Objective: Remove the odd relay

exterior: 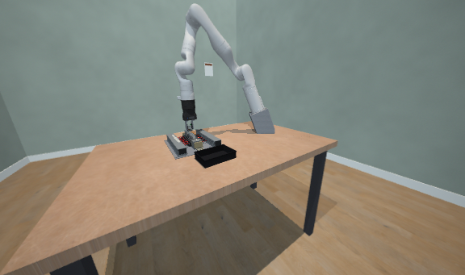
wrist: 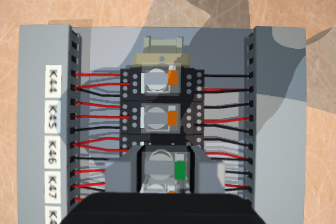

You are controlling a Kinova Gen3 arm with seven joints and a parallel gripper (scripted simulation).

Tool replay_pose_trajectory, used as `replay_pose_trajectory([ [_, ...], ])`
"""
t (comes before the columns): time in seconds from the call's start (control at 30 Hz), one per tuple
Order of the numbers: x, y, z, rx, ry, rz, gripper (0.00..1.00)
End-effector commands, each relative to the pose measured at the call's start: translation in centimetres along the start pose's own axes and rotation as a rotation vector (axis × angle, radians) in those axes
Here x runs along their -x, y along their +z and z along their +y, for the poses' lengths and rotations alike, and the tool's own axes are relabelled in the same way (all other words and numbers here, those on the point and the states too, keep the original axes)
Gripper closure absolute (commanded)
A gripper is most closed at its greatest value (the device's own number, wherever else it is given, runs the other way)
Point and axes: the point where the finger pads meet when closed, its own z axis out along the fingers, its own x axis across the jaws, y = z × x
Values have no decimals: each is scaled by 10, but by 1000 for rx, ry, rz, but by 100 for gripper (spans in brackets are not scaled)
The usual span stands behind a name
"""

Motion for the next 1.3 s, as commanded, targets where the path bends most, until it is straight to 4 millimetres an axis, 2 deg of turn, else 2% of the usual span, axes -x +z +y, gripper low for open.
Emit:
replay_pose_trajectory([
  [0.0,4,-7,-1,2,4,-9,100],
  [0.5,5,-32,-1,2,4,-9,100],
  [1.27,5,-46,-1,2,4,-9,100],
])
